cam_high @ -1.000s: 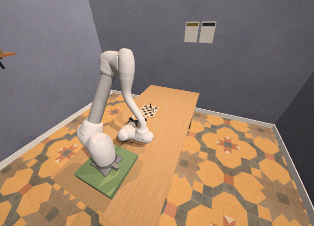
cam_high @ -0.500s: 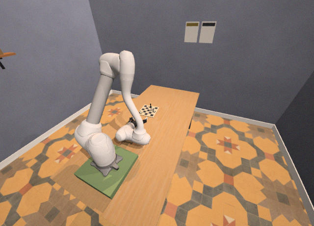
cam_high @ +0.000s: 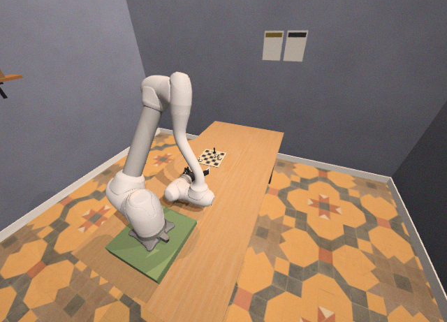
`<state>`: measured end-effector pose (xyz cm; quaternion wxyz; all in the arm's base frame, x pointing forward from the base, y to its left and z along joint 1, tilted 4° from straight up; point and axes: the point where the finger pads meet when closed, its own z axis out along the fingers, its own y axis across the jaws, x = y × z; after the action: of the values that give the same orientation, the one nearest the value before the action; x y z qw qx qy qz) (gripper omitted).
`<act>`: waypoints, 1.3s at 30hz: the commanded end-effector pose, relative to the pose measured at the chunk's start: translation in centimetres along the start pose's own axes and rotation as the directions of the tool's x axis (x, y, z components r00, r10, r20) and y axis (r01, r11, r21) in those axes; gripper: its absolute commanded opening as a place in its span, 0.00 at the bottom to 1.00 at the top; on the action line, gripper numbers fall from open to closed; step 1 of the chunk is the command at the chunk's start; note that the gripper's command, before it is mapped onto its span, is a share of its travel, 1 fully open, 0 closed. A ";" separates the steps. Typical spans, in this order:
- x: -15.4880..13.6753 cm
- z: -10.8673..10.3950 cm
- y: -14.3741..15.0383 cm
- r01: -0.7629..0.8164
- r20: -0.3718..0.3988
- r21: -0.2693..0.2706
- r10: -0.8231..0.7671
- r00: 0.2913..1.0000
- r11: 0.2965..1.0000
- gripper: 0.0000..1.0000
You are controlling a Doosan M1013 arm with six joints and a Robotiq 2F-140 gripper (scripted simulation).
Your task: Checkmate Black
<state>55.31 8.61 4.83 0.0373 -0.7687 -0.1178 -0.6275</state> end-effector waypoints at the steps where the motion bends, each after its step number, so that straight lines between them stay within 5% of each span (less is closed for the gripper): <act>1: 0.0 0.0 0.0 0.000 0.000 0.000 0.000 1.000 1.000 1.00; 26: 0.1 0.0 0.0 0.000 0.000 0.000 0.000 1.000 1.000 1.00; 39: 5.0 -1.4 0.3 0.000 0.000 0.000 0.000 1.000 1.000 1.00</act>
<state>55.07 8.68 8.57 0.0370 -0.7676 -0.1175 -0.6290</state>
